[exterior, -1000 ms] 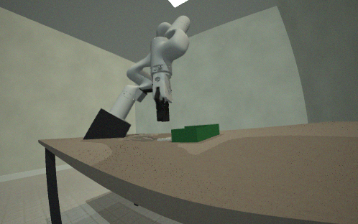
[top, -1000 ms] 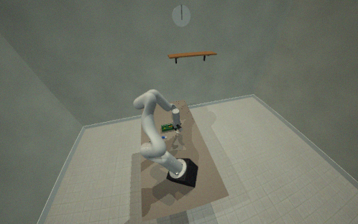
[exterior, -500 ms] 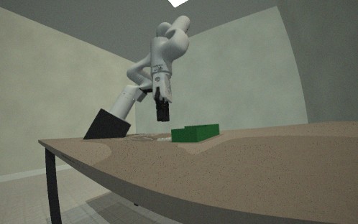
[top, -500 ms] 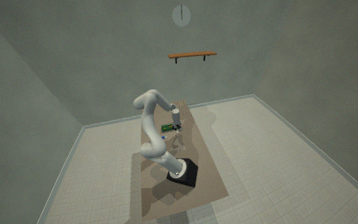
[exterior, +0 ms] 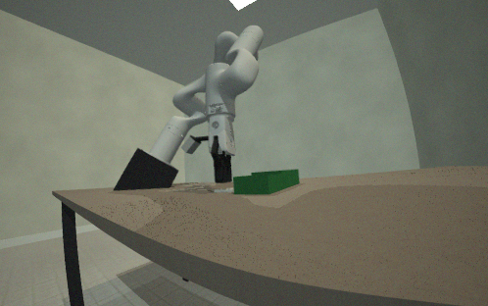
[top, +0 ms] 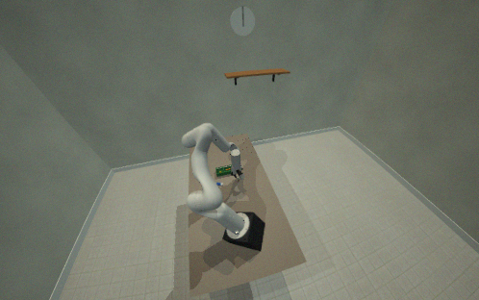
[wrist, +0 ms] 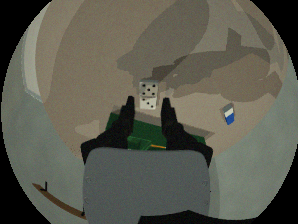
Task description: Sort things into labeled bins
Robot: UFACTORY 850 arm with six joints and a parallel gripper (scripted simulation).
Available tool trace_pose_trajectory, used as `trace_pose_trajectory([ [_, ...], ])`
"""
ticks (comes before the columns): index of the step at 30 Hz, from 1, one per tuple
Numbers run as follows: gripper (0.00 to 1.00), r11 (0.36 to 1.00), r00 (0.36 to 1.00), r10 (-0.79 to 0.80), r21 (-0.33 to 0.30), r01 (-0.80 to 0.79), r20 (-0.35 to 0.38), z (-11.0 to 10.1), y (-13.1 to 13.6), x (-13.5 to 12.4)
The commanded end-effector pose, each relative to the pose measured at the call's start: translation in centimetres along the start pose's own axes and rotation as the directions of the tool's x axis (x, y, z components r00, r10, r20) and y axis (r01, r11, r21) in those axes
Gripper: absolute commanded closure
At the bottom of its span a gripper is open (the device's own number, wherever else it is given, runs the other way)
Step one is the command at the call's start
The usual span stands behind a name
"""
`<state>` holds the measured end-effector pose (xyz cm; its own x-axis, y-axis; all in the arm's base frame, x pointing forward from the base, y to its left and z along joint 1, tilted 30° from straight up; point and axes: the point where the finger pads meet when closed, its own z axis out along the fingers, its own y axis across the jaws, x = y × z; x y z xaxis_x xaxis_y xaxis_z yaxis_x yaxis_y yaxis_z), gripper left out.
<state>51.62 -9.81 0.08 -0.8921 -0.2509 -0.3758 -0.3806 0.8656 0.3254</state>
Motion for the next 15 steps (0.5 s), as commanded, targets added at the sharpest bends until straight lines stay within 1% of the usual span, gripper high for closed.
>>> trace_pose_trajectory([
  [1, 0.59, 1.0, 1.0, 0.0, 0.002, 0.0, 0.003, 1.0, -0.1, -0.1],
  [4, 0.59, 1.0, 1.0, 0.0, 0.002, 0.0, 0.003, 1.0, -0.1, -0.1],
  [15, 0.59, 1.0, 1.0, 0.0, 0.002, 0.0, 0.003, 2.2, -0.1, -0.1],
])
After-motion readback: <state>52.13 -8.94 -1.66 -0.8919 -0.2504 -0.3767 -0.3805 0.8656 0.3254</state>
